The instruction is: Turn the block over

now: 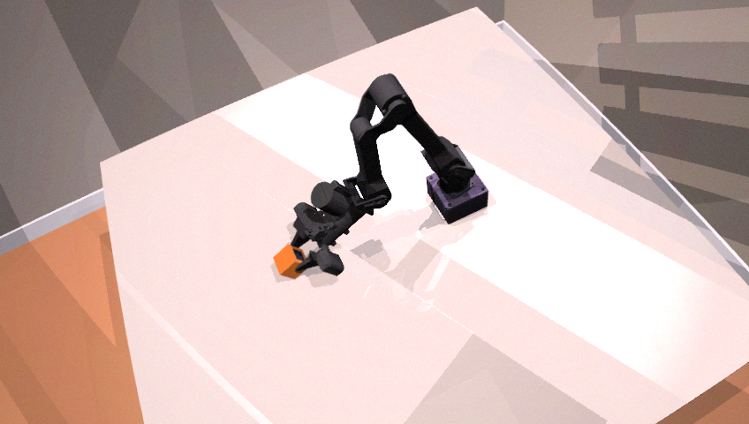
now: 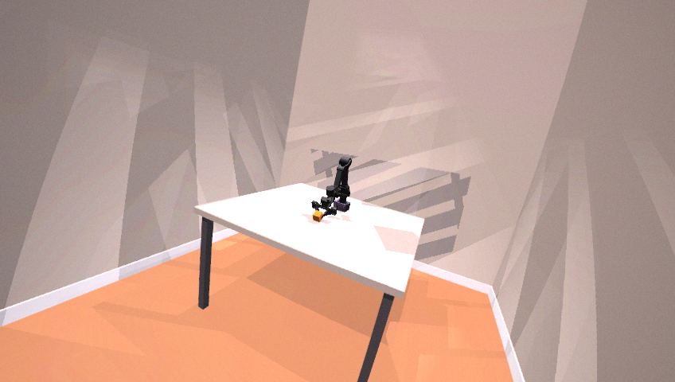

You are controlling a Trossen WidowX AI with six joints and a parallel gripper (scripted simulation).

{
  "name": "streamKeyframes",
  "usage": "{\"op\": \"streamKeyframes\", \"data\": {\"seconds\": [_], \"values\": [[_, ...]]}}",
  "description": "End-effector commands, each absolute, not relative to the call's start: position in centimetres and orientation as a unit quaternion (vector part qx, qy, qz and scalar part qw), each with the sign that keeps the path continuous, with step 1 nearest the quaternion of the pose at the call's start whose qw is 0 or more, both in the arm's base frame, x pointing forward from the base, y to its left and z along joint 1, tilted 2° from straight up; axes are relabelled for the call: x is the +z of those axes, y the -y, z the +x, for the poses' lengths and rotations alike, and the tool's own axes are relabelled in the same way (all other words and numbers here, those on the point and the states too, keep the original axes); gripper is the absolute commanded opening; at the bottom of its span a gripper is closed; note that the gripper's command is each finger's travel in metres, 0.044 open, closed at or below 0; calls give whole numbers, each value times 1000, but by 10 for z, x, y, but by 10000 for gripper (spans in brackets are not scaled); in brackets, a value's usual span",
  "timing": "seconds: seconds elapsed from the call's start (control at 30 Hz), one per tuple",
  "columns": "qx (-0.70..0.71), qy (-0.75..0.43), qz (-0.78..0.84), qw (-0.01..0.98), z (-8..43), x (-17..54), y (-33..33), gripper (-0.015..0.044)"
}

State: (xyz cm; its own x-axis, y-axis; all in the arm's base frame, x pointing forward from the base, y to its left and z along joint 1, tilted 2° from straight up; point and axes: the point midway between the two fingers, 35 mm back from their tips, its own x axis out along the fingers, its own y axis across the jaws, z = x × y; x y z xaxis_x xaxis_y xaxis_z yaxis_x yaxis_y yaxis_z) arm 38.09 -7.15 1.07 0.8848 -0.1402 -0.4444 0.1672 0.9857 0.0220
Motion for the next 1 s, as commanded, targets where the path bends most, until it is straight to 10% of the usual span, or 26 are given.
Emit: {"op": "streamKeyframes", "data": {"seconds": [0.0, 0.3, 0.97], "values": [[-79, -223, 31, 971, 382, 12, 71, 210], [-79, -223, 31, 971, 382, 12, 71, 440], [-79, -223, 31, 971, 382, 12, 71, 440]]}}
